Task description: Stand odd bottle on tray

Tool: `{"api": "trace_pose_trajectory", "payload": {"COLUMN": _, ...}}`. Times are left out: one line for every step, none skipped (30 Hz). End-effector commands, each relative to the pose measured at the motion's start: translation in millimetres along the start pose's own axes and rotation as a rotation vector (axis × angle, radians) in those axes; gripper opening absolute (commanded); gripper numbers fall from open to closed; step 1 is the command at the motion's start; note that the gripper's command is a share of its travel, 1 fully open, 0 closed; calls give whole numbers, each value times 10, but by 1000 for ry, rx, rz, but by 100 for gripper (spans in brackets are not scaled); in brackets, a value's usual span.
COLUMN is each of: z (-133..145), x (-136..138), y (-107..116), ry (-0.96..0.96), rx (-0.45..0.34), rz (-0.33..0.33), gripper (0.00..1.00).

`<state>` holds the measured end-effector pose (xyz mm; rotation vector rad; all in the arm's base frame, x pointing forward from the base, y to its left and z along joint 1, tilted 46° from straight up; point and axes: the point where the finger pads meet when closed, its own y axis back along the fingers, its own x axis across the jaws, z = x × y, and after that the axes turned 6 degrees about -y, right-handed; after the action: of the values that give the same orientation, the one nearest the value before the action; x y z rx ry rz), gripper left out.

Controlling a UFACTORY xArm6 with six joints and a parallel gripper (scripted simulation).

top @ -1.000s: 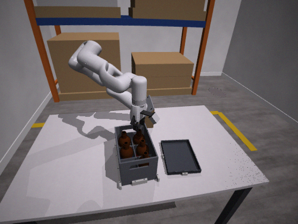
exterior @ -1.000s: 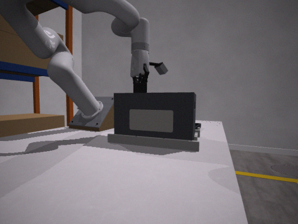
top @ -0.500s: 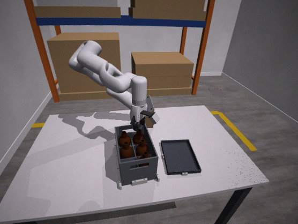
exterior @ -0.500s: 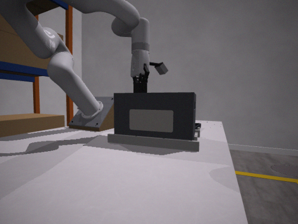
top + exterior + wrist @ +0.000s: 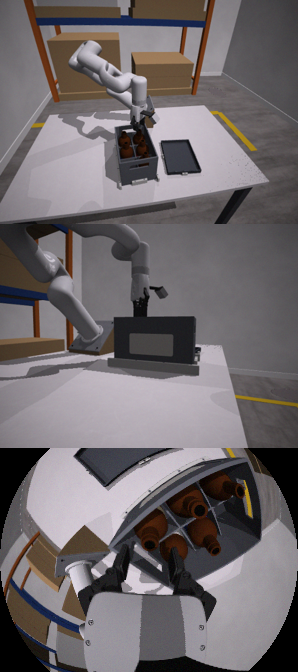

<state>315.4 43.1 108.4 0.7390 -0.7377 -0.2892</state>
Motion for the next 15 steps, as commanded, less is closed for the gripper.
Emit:
{"api": "trace_pose_trajectory", "payload": {"z": -8, "x": 5, "y": 11, "ry": -1, "rx": 3, "rz": 0, "gripper": 65}}
{"api": "trace_pose_trajectory", "payload": {"z": -8, "x": 5, "y": 11, "ry": -1, "rx": 3, "rz": 0, "gripper": 65}}
{"api": "trace_pose_trajectory", "payload": {"z": -8, "x": 5, "y": 11, "ry": -1, "rx": 3, "rz": 0, "gripper": 65}}
{"api": "trace_pose_trajectory", "payload": {"z": -8, "x": 5, "y": 11, "ry": -1, "rx": 3, "rz": 0, "gripper": 65}}
{"api": "trace_pose_trajectory", "payload": {"z": -8, "x": 5, "y": 10, "ry": -1, "rx": 3, "rz": 0, "gripper": 65}}
{"api": "trace_pose_trajectory", "payload": {"z": -8, "x": 5, "y": 9, "ry": -1, "rx": 3, "rz": 0, "gripper": 65}}
{"api": "trace_pose_trajectory", "payload": {"z": -8, "x": 5, "y": 8, "ry": -1, "rx": 3, "rz": 0, "gripper": 65}}
{"api": "trace_pose_trajectory", "payload": {"z": -8, "x": 5, "y": 6, "ry": -1, "rx": 3, "rz": 0, "gripper": 65}}
{"api": "trace_pose_trajectory", "payload": {"z": -8, "x": 5, "y": 3, "ry": -1, "rx": 3, "rz": 0, "gripper": 65}}
{"api": "trace_pose_trajectory", "payload": {"z": -8, "x": 5, "y": 0, "ry": -1, "rx": 3, "rz": 0, "gripper": 65}}
{"api": "trace_pose_trajectory", "payload": {"z": -8, "x": 5, "y": -3, "ry": -1, "rx": 3, "rz": 0, "gripper": 65}}
{"api": "trace_pose_trajectory", "payload": {"z": -8, "x": 5, "y": -8, "ry": -1, "rx": 3, "rz": 0, "gripper": 65}}
{"api": "trace_pose_trajectory", "payload": {"z": -8, "x": 5, "y": -12, "ry": -1, "rx": 3, "rz": 0, "gripper": 65}}
{"api": "trace_pose_trajectory", "payload": {"z": -8, "x": 5, "y": -18, "ry": -1, "rx": 3, "rz": 0, "gripper": 65}}
{"api": "trace_pose_trajectory", "payload": {"z": -8, "x": 5, "y": -24, "ry": -1, "rx": 3, "rz": 0, "gripper": 65}}
